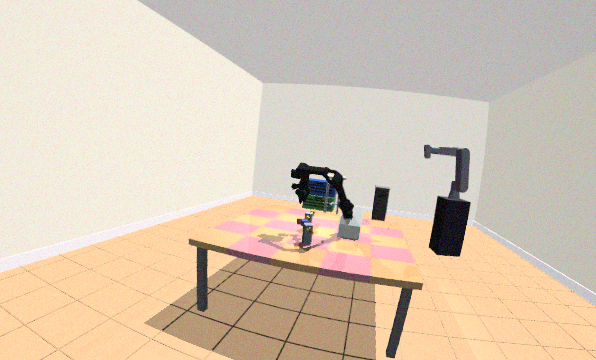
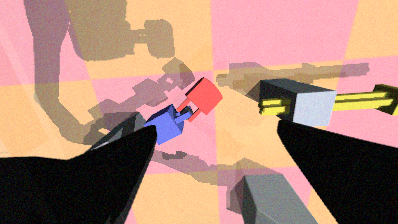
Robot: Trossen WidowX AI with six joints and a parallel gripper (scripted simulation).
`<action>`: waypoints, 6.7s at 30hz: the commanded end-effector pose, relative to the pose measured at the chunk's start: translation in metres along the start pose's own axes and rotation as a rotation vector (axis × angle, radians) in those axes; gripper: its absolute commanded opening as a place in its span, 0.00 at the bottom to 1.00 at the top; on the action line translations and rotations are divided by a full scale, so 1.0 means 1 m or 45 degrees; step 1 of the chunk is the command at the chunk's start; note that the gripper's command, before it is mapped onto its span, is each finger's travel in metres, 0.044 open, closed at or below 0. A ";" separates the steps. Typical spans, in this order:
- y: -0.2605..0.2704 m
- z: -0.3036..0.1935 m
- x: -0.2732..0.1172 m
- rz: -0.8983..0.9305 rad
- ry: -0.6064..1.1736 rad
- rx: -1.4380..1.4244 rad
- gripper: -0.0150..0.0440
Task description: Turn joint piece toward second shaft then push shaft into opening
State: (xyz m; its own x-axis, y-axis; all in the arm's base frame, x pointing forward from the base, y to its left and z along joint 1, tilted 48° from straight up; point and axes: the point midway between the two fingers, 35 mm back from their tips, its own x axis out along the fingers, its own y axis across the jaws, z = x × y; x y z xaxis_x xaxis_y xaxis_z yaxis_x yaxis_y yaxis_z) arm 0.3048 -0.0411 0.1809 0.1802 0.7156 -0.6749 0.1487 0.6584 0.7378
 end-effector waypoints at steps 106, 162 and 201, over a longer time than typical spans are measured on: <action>0.001 0.000 0.168 -0.062 -0.144 1.074 1.00; 0.001 0.000 0.168 -0.062 -0.144 1.074 0.56; 0.001 0.000 0.168 -0.062 -0.144 1.074 0.56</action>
State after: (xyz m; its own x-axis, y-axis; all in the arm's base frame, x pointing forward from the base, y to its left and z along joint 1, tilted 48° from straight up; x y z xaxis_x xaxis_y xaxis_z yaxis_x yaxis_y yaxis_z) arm 0.3353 0.0803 0.0688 0.2428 0.6359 -0.7325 0.8242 0.2630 0.5016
